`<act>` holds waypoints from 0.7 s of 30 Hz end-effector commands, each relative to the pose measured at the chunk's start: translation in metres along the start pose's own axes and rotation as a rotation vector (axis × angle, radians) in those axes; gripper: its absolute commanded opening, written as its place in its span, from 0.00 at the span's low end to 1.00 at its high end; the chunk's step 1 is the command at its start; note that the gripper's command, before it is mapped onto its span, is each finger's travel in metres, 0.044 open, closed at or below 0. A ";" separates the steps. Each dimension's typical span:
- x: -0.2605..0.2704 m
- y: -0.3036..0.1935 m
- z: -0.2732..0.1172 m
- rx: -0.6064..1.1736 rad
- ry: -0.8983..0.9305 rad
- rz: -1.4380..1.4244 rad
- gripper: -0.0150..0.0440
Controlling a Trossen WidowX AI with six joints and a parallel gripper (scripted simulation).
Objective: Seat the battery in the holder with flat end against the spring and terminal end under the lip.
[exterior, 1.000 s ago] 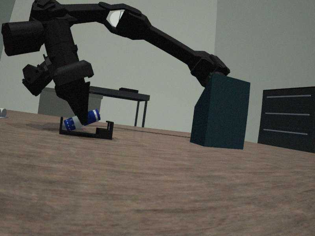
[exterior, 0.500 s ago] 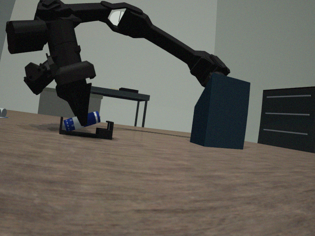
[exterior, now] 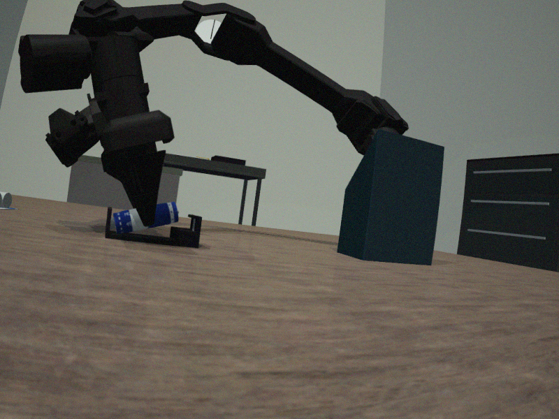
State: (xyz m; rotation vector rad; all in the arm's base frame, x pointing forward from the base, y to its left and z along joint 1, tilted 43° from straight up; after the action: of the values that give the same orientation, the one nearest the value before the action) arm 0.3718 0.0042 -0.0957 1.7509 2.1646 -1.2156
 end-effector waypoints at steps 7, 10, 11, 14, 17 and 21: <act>0.000 0.004 0.002 -0.052 -0.009 0.007 0.38; 0.000 0.003 0.002 -0.061 -0.010 0.006 0.38; 0.000 0.003 0.002 -0.065 -0.011 0.006 0.38; 0.000 0.002 0.003 -0.074 -0.013 0.005 0.38; 0.000 0.001 0.003 -0.083 -0.014 0.005 0.38; 0.000 0.000 0.004 -0.096 -0.017 0.004 0.38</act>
State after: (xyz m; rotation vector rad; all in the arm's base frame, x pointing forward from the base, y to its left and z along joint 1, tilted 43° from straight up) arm 0.3673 0.0027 -0.0975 1.7102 2.1770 -1.1309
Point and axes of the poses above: the point midway between the two fingers, 35 mm back from their tips, its own z axis out along the fingers, its own x axis across the jaws, y = z × x, the point moved 4 cm from there along -z, back along the fingers, and after that the axes turned 14 degrees about -z, right-handed, at the moved point
